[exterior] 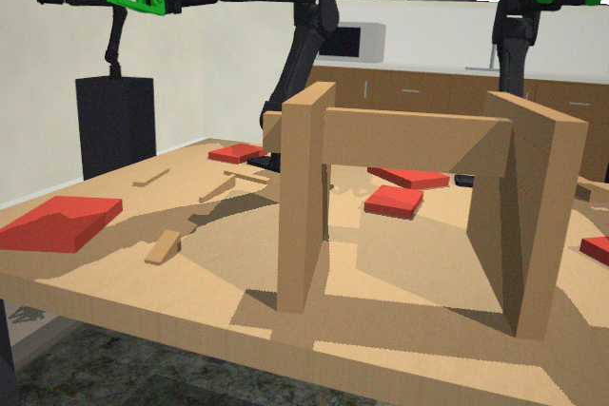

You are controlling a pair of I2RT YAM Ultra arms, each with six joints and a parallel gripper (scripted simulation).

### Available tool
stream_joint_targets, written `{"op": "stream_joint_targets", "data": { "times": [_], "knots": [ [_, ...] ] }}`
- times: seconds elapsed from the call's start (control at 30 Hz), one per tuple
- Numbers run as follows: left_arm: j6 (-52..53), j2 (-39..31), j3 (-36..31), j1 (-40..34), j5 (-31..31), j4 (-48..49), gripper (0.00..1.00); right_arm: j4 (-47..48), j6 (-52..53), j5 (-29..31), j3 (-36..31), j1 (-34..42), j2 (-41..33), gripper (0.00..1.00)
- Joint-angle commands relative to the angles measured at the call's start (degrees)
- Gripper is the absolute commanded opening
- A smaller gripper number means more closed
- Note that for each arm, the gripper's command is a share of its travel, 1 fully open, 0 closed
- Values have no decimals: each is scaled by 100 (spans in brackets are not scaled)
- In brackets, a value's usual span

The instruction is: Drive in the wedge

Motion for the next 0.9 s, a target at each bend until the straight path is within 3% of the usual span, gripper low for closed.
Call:
{"op": "stream_joint_targets", "data": {
  "times": [0.0, 0.87],
  "knots": [
    [31, -5, 35, -60, -26, 18, 44, -419, -449, -32, 304, -136, 202, 38],
    [31, -5, 35, -60, -26, 18, 44, -2775, -2387, -15, 996, -787, 1898, 38]
  ]
}}
